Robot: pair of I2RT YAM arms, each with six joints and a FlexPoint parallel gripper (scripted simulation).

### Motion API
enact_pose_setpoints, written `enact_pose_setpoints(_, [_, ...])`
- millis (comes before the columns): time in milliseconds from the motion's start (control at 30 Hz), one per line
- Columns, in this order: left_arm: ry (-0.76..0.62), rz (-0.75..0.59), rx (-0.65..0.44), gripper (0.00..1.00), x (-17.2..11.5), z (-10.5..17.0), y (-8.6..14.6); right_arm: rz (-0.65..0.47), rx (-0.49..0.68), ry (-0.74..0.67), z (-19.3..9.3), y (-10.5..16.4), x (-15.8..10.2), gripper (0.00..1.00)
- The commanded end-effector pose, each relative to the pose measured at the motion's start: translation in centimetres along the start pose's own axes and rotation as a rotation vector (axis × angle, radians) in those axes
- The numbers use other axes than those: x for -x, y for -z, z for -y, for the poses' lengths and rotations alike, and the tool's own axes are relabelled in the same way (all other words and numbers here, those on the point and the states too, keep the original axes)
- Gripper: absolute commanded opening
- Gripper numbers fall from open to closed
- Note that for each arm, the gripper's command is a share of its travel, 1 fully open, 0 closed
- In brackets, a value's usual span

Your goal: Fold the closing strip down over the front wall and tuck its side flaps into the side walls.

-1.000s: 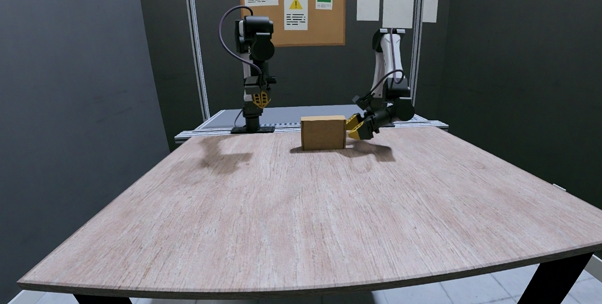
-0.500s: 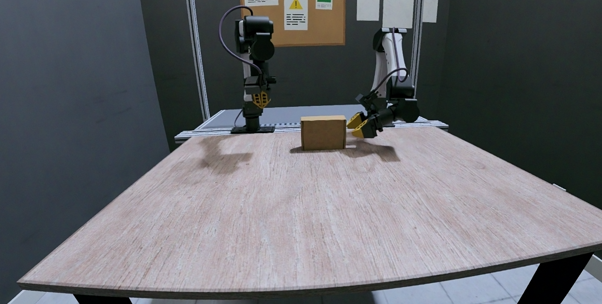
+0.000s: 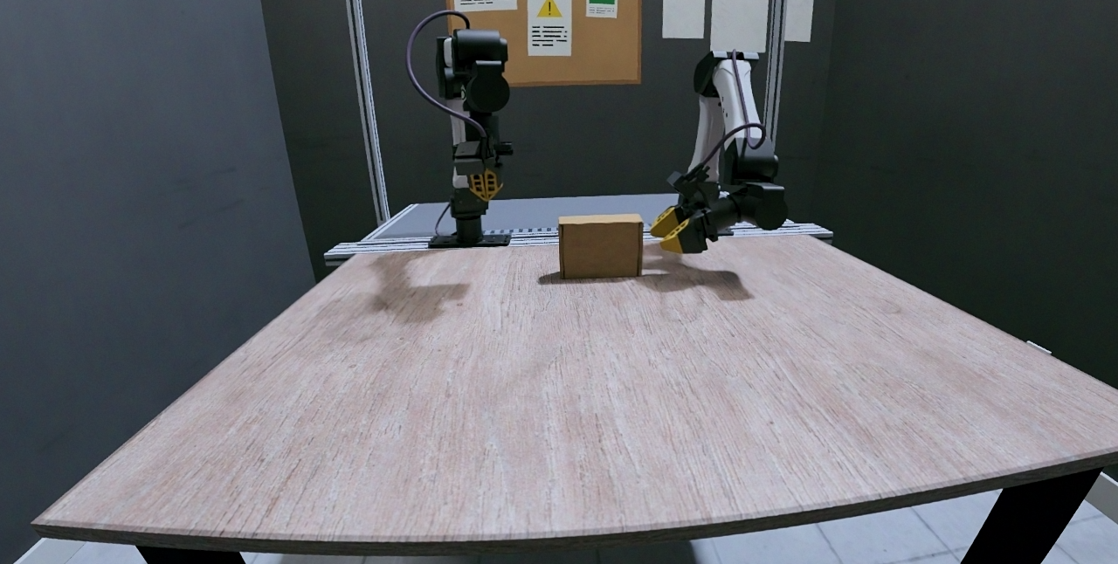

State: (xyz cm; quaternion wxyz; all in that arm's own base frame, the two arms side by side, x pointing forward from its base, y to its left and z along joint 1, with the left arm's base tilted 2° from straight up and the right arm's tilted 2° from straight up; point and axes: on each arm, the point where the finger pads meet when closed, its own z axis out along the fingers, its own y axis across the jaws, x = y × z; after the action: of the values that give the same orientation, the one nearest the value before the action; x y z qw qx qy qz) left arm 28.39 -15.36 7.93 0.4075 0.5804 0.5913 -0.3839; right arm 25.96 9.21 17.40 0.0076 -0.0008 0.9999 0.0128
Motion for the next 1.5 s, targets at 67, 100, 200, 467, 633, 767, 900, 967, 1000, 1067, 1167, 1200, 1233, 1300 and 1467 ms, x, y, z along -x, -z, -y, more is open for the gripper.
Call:
enact_pose_setpoints(67, [0.004, 0.01, -0.011, 0.8, 0.1, -0.2, 0.6, 0.004, 0.003, 0.004, 0.3, 0.6, -0.6, 0.0])
enact_pose_setpoints(100, [0.004, 0.01, -0.011, 0.8, 0.1, -0.2, 0.7, 0.004, 0.003, 0.004, 0.3, 0.6, -0.6, 0.0])
enact_pose_setpoints(200, [0.004, 0.01, -0.011, 0.8, 0.1, -0.2, 1.0, 0.004, 0.003, 0.004, 0.3, 0.6, -0.6, 0.0])
enact_pose_setpoints(467, [0.005, 0.007, -0.01, 0.8, 0.0, -0.2, 1.6, 0.004, 0.003, 0.004, 0.3, 0.6, -0.6, 0.0])
enact_pose_setpoints(633, [0.004, 0.002, -0.011, 0.8, 0.0, -0.2, 2.1, 0.004, 0.003, 0.004, 0.3, 0.6, -0.6, 0.0])
enact_pose_setpoints(767, [0.004, -0.002, -0.012, 0.8, -0.1, -0.1, 2.5, 0.004, 0.003, 0.004, 0.3, 0.6, -0.6, 0.0])
enact_pose_setpoints(900, [0.004, -0.002, -0.012, 0.8, -0.1, -0.1, 2.9, 0.004, 0.003, 0.004, 0.3, 0.6, -0.6, 0.0])
enact_pose_setpoints(967, [0.004, -0.002, -0.012, 0.8, -0.1, -0.1, 2.9, 0.004, 0.003, 0.004, 0.3, 0.6, -0.6, 0.0])
enact_pose_setpoints(1000, [0.003, 0.001, -0.017, 0.8, 0.0, -0.1, 2.9, 0.004, 0.003, 0.004, 0.3, 0.6, -0.6, 0.0])
enact_pose_setpoints(1067, [0.004, -0.002, -0.012, 0.8, -0.1, -0.1, 3.2, 0.004, 0.003, 0.004, 0.3, 0.6, -0.6, 0.0])
enact_pose_setpoints(1167, [0.004, -0.002, -0.013, 0.8, -0.1, -0.1, 3.5, 0.004, 0.003, 0.004, 0.3, 0.6, -0.6, 0.0])
enact_pose_setpoints(1200, [0.004, -0.002, -0.013, 0.8, -0.1, -0.1, 3.6, 0.004, 0.003, 0.004, 0.3, 0.6, -0.6, 0.0])
enact_pose_setpoints(1233, [0.004, -0.002, -0.013, 0.8, -0.1, -0.1, 3.7, 0.004, 0.003, 0.004, 0.3, 0.6, -0.6, 0.0])
enact_pose_setpoints(1300, [0.005, -0.002, -0.013, 0.8, -0.1, -0.1, 3.9, 0.004, 0.003, 0.004, 0.3, 0.6, -0.6, 0.0])
enact_pose_setpoints(1467, [0.004, -0.003, -0.014, 0.8, -0.1, -0.1, 4.5, 0.004, 0.003, 0.004, 0.3, 0.6, -0.6, 0.0])
